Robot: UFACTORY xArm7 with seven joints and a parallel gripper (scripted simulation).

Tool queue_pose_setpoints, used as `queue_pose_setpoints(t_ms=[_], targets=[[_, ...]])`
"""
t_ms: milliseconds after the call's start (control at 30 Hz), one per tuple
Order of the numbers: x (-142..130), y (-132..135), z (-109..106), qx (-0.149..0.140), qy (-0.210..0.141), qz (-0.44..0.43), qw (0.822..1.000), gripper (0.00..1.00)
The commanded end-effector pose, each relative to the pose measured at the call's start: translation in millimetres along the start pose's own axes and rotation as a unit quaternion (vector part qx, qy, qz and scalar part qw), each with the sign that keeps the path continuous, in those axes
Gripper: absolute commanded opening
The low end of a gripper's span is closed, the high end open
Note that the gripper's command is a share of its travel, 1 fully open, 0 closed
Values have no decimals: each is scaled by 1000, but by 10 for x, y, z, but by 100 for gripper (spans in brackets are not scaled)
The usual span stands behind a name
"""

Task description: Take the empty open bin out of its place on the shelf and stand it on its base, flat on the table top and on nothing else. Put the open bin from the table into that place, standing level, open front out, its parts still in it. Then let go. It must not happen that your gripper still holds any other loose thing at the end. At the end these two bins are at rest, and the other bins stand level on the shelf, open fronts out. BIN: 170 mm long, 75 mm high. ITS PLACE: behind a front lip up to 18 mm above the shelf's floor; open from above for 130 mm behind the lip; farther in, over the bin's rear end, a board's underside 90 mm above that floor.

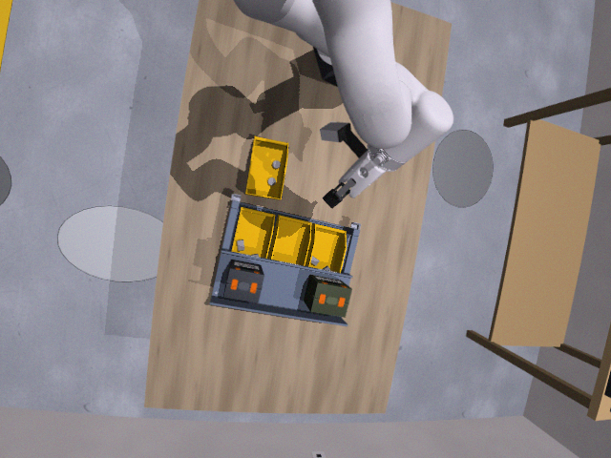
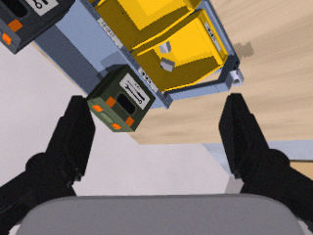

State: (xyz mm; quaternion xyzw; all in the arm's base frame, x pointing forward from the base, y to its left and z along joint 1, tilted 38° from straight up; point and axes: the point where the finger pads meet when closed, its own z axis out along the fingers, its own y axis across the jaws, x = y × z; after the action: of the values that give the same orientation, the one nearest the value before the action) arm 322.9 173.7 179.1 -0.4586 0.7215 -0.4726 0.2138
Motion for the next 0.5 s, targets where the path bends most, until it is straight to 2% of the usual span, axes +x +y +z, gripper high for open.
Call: queue_pose_setpoints(t_ms=[0, 67, 367, 433, 467], targets=[[-11, -6, -6, -1, -1, 2, 1000, 100], [90, 1, 106, -21, 14, 31, 999, 100], [90, 1, 106, -21, 14, 31, 999, 100], [187, 11, 208, -41, 29, 61, 997, 100], [187, 11, 208, -41, 29, 61, 997, 100]])
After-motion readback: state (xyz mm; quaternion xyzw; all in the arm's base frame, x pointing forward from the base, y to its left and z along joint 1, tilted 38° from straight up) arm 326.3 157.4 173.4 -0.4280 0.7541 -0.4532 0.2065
